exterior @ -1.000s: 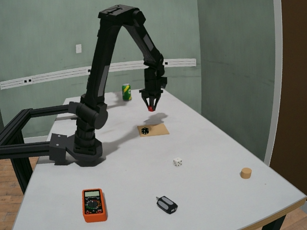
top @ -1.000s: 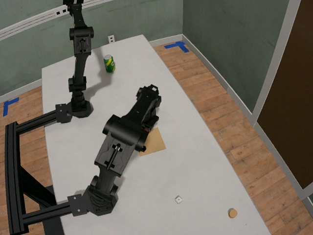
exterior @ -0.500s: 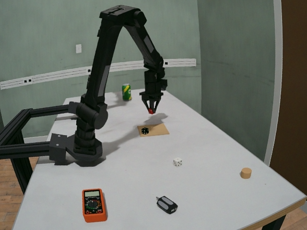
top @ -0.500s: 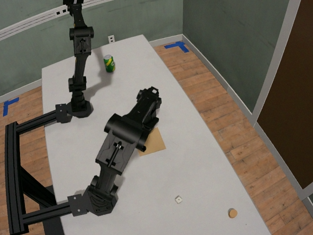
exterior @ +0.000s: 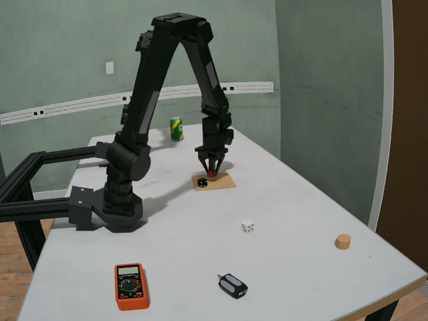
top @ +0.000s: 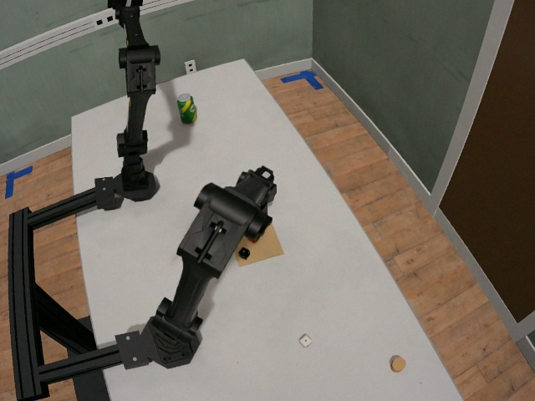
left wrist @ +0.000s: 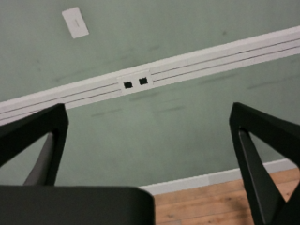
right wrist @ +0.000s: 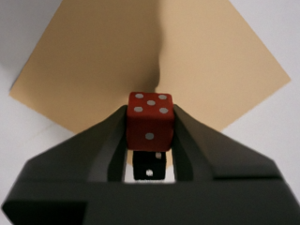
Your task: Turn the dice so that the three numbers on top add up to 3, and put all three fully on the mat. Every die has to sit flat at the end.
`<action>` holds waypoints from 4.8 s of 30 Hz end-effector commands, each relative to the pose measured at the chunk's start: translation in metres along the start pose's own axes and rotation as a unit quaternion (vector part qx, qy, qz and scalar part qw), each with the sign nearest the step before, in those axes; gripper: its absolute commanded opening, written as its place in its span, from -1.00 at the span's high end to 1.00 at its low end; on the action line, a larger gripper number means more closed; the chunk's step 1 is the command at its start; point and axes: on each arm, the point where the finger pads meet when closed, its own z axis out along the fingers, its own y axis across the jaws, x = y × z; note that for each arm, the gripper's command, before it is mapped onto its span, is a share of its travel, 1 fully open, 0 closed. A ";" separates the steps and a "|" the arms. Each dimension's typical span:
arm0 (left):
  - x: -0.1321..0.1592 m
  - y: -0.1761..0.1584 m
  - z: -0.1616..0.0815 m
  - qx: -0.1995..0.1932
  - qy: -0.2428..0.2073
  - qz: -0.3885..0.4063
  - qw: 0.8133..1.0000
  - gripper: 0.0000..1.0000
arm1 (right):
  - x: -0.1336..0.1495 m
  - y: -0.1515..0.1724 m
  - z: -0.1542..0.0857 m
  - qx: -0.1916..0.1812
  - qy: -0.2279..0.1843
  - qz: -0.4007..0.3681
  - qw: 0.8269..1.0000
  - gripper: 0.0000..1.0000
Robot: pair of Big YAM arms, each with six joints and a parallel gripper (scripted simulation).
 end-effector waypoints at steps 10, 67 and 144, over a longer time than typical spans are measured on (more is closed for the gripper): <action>-0.005 0.006 -0.005 -0.008 -0.002 0.008 1.000 -1.00 | -0.007 -0.005 0.017 -0.003 -0.013 0.003 1.000 0.60; -0.005 0.006 -0.005 -0.008 -0.002 0.008 1.000 -1.00 | -0.026 0.010 0.009 -0.006 -0.029 -0.001 1.000 0.60; -0.005 0.006 -0.005 -0.008 -0.002 0.008 1.000 -1.00 | -0.024 0.008 0.013 -0.005 -0.026 0.000 1.000 0.60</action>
